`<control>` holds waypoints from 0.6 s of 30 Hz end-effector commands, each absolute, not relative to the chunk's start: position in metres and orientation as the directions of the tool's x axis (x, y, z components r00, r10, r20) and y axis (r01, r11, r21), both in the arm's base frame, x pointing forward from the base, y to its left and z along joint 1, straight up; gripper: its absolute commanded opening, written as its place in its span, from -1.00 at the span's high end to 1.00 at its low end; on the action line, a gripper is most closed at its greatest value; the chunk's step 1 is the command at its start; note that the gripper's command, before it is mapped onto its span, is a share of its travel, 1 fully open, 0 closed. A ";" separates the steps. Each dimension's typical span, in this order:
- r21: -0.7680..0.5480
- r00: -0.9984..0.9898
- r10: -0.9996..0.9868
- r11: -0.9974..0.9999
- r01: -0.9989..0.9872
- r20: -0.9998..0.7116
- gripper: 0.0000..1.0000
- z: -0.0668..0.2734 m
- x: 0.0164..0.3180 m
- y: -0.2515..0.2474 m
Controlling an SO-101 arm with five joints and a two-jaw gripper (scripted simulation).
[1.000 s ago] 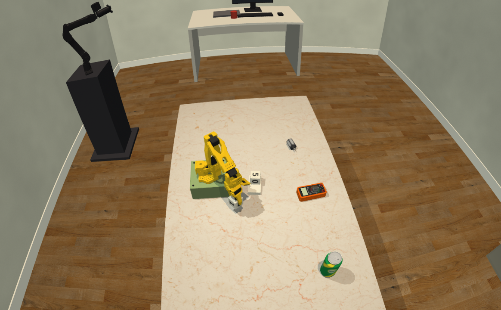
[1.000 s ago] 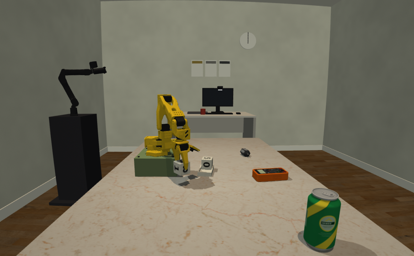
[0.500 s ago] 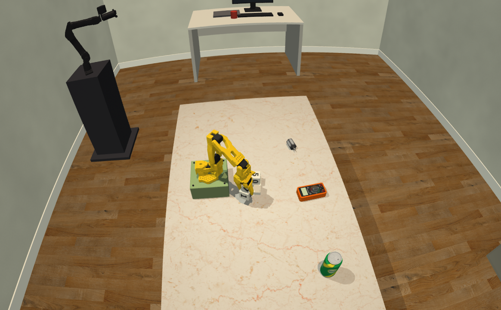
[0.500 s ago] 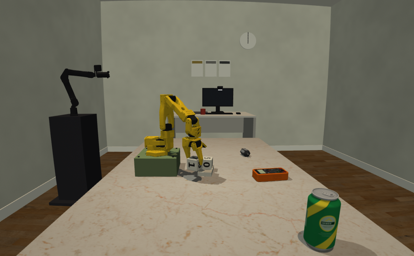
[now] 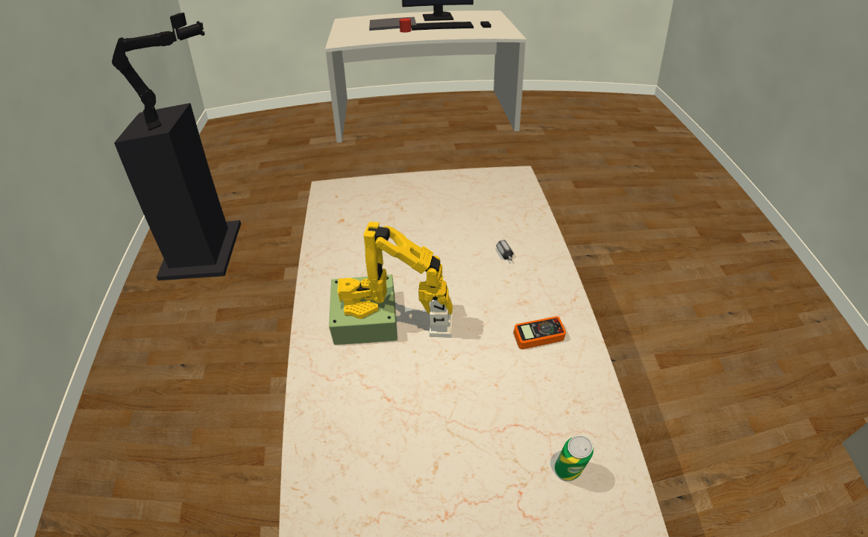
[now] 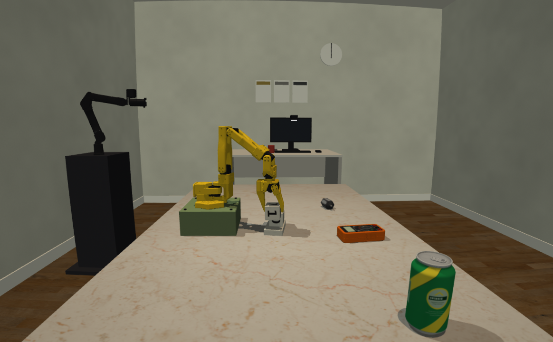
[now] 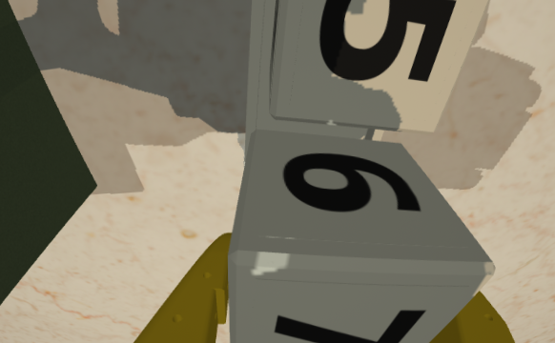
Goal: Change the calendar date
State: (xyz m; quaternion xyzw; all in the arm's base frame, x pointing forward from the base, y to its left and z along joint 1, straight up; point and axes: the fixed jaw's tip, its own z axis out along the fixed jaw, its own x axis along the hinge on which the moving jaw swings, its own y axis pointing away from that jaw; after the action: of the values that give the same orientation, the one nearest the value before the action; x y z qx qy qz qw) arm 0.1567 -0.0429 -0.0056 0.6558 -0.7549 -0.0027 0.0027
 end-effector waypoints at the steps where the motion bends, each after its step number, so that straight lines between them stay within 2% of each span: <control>1: 0.011 -0.139 -0.990 0.139 -0.990 -0.001 1.00 -0.005 0.158 -0.041; 18: 0.005 -0.143 -0.990 0.143 -0.990 0.000 1.00 -0.003 0.161 -0.039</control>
State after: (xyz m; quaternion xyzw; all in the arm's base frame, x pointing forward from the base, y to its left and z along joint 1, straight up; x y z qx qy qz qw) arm 0.1571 -0.0425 -0.0055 0.6565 -0.7543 -0.0028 0.0030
